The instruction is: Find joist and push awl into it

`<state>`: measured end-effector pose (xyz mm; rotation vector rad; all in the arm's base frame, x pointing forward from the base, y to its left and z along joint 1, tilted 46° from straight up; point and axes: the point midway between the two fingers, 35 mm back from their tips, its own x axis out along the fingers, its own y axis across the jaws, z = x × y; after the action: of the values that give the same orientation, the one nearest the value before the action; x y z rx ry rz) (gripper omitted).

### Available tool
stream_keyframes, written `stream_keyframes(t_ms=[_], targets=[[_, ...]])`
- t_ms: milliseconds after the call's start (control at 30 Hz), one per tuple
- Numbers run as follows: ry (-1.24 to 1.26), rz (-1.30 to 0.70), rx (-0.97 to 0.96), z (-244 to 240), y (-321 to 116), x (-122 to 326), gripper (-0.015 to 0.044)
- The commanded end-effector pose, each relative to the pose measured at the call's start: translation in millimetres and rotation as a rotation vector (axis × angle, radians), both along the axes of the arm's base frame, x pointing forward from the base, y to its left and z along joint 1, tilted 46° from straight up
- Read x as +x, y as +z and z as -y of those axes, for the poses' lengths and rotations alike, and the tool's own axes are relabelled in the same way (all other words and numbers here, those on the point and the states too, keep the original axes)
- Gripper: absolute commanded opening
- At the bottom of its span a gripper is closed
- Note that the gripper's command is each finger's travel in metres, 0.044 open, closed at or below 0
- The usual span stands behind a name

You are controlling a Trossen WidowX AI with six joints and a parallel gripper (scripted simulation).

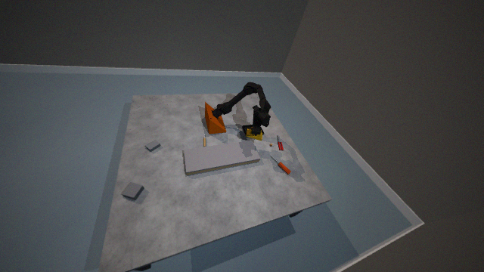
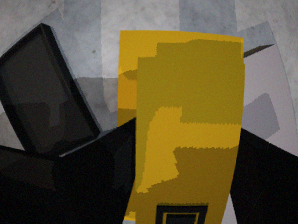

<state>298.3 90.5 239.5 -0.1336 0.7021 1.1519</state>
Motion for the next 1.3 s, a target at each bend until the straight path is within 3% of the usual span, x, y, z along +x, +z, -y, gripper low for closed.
stream_keyframes(t_ms=[0, 833, 1267], targets=[[0.046, 0.045, 0.009, -13, 9, -18, 0.0], [0.355, 0.304, 0.081, -71, 42, -143, 0.0], [0.369, 0.309, 0.075, -78, 34, -144, 0.0]])
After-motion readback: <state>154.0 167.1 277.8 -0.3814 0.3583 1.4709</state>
